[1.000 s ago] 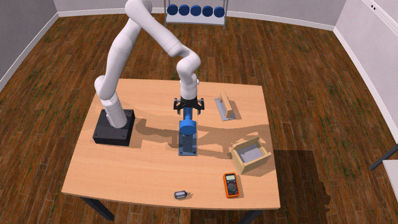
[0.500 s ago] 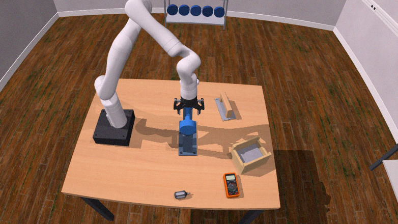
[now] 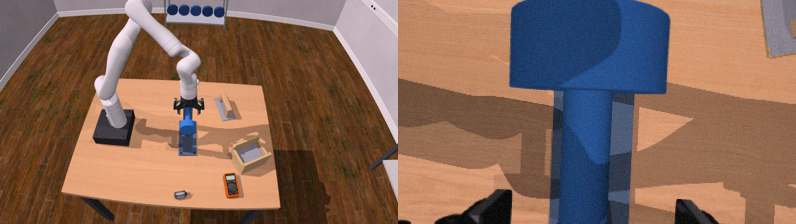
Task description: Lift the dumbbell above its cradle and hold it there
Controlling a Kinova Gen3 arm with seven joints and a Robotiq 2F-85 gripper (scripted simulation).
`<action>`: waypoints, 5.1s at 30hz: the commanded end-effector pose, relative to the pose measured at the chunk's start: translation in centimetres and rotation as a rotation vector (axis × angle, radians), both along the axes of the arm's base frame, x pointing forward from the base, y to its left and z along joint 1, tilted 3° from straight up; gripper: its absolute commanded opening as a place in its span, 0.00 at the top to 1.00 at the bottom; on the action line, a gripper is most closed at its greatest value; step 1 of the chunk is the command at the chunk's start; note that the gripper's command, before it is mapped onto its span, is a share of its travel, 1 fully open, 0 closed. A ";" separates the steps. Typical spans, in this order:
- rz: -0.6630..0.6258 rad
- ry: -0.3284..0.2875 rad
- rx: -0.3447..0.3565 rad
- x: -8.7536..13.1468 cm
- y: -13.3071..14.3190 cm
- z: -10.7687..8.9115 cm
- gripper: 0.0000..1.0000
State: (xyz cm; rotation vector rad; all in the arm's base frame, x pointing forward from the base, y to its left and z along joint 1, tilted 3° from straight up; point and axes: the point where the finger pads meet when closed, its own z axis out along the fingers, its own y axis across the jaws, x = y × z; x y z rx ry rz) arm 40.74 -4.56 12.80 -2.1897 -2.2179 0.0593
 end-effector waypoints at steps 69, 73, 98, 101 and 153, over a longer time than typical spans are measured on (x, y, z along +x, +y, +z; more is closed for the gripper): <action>0.003 0.000 -0.002 -0.1 -0.1 -0.2 0.90; 0.003 0.000 -0.002 -0.1 -0.1 -0.2 0.90; 0.003 0.000 -0.002 -0.1 -0.1 -0.2 0.90; 0.003 0.000 -0.002 0.0 -0.1 -0.1 0.90; 0.002 0.000 -0.003 0.2 -0.1 9.1 0.90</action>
